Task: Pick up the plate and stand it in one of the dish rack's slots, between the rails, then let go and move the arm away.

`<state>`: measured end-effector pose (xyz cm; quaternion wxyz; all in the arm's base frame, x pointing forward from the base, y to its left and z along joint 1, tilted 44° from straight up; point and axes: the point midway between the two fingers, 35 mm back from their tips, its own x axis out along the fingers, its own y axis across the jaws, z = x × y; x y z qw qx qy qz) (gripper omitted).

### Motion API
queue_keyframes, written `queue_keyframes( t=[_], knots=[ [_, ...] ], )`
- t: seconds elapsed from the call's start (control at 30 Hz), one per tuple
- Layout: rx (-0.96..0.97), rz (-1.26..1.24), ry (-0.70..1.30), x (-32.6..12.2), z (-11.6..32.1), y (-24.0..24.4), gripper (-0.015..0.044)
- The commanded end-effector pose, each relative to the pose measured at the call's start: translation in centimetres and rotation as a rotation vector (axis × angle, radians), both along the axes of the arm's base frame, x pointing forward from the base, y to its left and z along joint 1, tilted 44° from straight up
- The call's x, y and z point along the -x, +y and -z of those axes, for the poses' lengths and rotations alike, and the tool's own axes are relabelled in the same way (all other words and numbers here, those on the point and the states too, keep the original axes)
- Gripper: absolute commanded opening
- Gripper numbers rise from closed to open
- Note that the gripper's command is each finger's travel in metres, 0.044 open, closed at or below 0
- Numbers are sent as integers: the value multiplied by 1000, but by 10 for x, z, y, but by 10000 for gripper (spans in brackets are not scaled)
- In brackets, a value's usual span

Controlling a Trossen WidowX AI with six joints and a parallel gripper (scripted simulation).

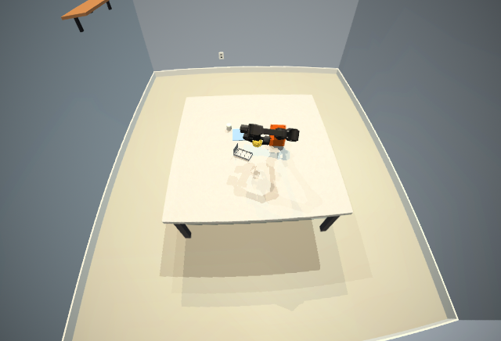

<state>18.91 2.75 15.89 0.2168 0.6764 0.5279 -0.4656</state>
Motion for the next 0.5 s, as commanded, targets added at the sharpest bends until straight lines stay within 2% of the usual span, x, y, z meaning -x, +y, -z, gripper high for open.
queue_keyframes(
  t=[0.0, 0.47],
  knots=[
    [73, -45, 9, 3, 11, 1, 0],
    [350, -228, -8, 7, 43, 0, 0]
  ],
)
